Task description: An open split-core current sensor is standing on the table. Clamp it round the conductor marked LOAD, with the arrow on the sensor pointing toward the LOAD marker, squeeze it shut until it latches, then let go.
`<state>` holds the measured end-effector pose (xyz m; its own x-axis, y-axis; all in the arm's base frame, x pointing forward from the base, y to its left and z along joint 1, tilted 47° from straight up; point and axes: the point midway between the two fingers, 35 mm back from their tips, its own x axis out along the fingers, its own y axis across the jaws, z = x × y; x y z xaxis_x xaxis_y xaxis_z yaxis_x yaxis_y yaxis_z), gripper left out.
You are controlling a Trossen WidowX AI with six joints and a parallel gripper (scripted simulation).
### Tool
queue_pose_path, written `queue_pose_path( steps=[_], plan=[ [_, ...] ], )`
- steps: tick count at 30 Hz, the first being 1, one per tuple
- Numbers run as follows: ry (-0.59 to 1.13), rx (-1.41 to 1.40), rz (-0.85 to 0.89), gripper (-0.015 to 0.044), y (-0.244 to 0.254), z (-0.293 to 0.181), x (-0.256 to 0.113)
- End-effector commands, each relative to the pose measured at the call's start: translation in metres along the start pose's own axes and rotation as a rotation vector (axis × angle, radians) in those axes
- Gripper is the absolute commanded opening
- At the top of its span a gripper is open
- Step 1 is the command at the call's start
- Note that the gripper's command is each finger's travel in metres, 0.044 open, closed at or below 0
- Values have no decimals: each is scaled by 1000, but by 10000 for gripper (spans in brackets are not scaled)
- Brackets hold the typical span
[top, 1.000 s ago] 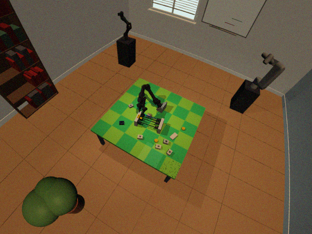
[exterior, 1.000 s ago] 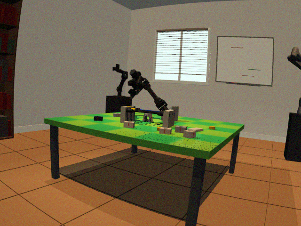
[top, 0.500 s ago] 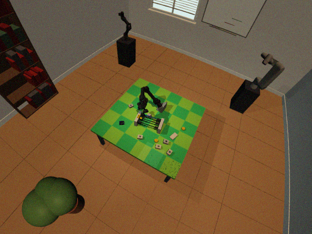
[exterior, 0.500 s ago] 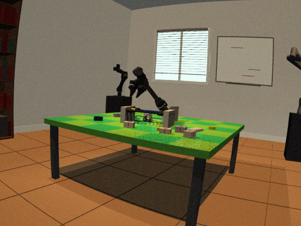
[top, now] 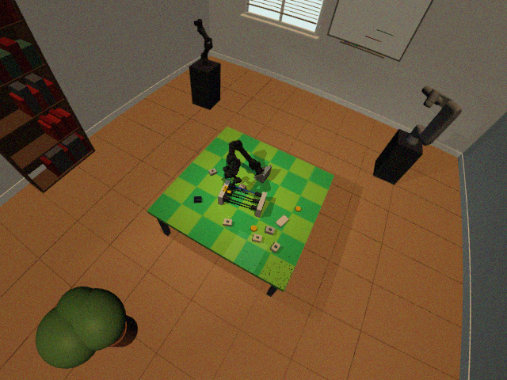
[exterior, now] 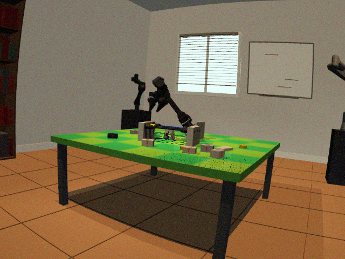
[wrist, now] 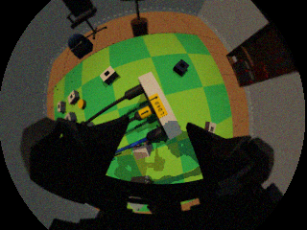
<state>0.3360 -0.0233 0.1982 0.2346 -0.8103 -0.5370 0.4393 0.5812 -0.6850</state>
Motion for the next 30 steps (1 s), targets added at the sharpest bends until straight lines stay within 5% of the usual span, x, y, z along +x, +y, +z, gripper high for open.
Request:
queue_pose_path(
  steps=[1,8,30],
  plan=[
    [90,-111,29,440,15,-33,7],
    [378,-418,85,440,32,-137,17],
    [384,-424,88,440,34,-148,42]
  ],
)
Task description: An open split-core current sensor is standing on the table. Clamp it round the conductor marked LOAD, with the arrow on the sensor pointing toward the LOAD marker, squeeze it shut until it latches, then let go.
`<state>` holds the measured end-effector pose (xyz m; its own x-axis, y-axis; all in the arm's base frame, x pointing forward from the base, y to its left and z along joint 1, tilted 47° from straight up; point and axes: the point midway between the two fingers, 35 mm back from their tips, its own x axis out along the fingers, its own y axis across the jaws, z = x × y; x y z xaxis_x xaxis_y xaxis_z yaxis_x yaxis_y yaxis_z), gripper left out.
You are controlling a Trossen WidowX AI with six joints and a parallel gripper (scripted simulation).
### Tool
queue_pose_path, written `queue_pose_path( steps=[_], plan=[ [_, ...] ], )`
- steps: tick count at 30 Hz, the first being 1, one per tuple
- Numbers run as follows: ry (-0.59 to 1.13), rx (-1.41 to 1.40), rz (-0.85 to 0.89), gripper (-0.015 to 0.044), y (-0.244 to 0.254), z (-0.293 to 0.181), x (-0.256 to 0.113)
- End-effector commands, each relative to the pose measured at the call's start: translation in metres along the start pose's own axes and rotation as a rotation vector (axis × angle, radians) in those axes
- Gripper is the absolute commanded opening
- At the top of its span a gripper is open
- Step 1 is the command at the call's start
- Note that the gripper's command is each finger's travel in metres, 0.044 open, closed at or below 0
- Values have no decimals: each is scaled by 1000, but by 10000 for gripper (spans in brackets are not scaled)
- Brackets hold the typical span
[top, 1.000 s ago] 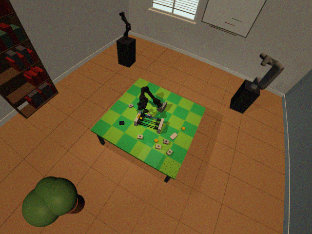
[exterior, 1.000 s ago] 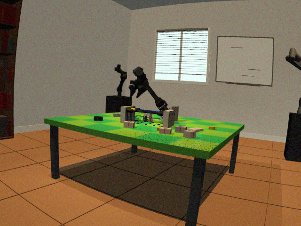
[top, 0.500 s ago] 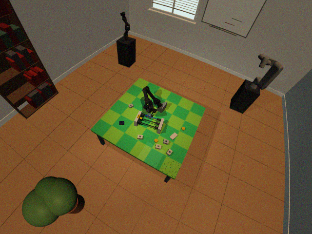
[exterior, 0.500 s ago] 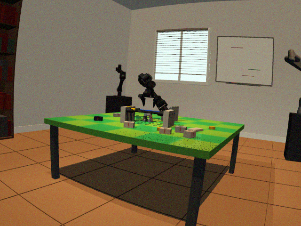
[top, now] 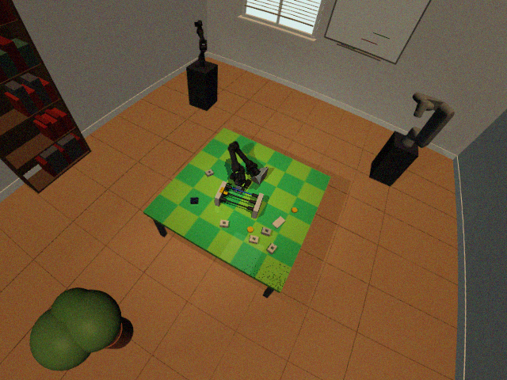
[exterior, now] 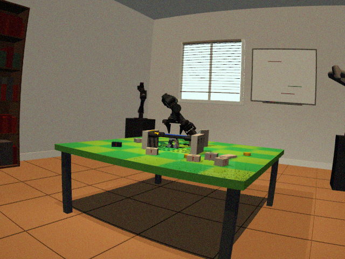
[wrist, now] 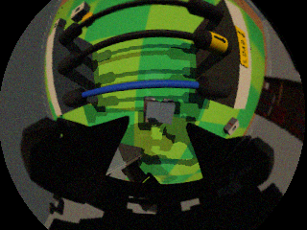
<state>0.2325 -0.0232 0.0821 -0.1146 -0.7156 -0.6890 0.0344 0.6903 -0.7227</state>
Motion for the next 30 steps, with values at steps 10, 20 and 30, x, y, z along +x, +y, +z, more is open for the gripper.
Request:
queue_pose_path(
  steps=[10,20,30],
  plan=[
    [-3,-6,-4,440,-1,0,21],
    [-2,-5,-7,440,-2,-2,37],
    [0,1,-3,262,-1,-1,34]
  ],
)
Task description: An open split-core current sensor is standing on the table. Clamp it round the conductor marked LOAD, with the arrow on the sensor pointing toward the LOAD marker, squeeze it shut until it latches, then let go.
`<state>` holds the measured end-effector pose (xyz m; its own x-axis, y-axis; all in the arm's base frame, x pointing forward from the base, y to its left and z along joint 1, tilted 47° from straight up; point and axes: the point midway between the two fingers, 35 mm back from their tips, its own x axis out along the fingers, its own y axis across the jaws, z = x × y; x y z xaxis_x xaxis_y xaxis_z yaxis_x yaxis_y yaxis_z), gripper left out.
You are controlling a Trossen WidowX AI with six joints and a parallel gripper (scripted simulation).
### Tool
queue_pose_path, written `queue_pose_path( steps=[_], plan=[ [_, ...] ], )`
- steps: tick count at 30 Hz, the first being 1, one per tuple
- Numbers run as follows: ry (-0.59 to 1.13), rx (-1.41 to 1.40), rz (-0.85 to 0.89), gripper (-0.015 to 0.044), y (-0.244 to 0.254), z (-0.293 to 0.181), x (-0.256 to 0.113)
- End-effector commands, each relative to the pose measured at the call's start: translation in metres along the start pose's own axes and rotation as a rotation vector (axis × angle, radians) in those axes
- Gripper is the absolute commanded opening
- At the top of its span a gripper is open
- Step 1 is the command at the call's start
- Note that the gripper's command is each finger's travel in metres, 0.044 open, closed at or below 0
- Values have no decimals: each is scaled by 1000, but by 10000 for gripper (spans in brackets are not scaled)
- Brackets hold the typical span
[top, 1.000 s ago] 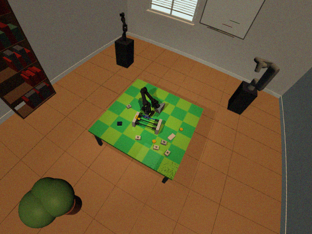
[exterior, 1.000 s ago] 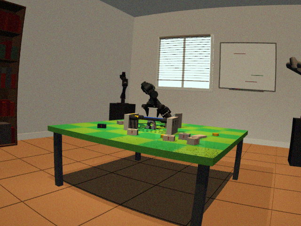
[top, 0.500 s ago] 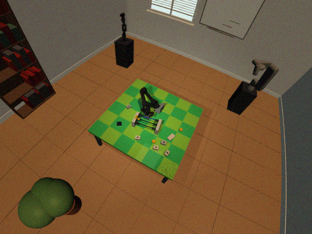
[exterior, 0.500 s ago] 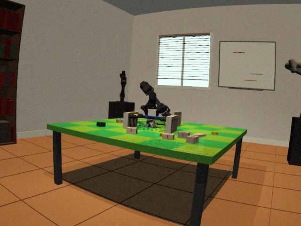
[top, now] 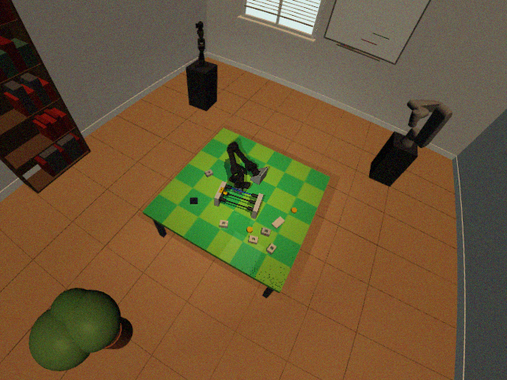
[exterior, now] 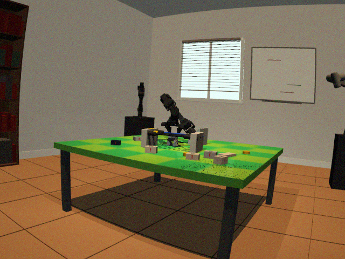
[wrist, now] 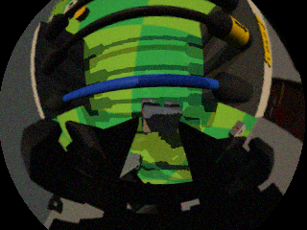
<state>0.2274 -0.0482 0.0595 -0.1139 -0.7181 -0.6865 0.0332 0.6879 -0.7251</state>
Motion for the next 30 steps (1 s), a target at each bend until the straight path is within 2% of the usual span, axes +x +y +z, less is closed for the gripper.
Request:
queue_pose_path(
  steps=[1,9,17,27,30],
  plan=[
    [1,2,0,256,0,0,0],
    [1,2,0,202,0,0,0],
    [0,-2,4,0,1,3,-26],
    [0,-6,0,0,0,0,-77],
    [-1,-12,-1,0,0,-1,-80]
  ],
)
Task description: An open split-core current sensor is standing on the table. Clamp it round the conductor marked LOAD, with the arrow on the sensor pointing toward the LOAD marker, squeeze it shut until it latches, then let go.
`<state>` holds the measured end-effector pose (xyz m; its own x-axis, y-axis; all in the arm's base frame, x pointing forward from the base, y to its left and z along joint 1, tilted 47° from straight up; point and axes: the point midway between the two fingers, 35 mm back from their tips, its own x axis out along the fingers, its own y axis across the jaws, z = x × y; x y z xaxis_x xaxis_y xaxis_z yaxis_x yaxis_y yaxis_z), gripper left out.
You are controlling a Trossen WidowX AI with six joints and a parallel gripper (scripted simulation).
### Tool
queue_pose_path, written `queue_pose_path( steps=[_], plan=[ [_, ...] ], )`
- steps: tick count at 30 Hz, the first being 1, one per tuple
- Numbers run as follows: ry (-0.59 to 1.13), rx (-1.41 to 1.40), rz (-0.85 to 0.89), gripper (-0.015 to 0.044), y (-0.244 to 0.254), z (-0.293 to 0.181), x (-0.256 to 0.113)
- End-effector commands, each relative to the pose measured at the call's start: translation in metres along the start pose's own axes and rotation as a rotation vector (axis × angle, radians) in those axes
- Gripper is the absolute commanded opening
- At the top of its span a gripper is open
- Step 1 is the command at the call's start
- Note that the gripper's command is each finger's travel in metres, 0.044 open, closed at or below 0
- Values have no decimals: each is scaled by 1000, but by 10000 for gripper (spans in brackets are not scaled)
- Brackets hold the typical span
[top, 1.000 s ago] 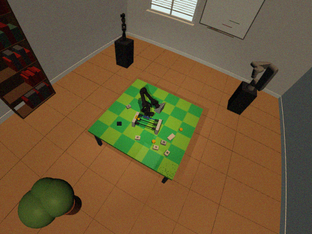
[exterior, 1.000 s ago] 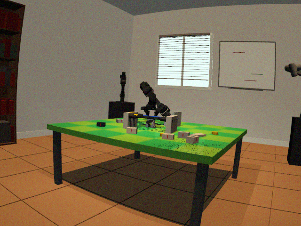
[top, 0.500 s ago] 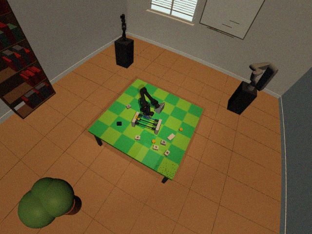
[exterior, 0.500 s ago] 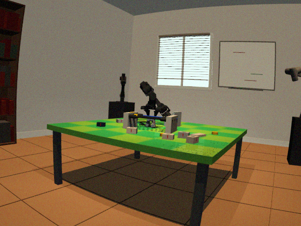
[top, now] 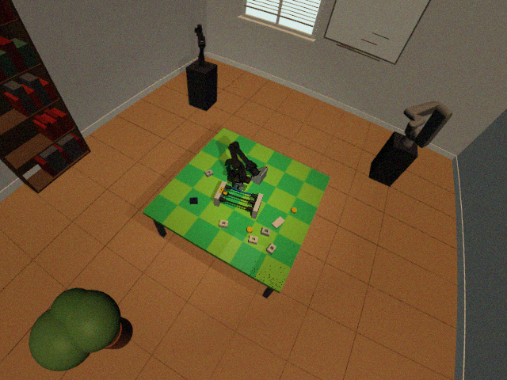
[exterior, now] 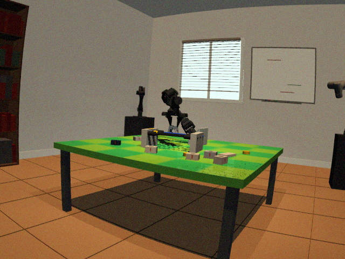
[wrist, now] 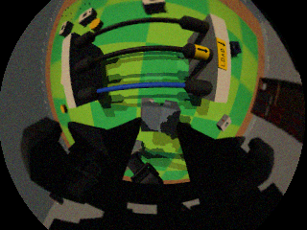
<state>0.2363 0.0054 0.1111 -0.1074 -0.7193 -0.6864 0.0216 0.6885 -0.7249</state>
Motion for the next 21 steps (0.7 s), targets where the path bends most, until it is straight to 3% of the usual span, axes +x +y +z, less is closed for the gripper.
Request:
queue_pose_path(
  steps=[1,21],
  plan=[
    [4,-12,0,0,1,-1,-6],
    [-95,-663,-20,0,1,0,-21]
  ],
)
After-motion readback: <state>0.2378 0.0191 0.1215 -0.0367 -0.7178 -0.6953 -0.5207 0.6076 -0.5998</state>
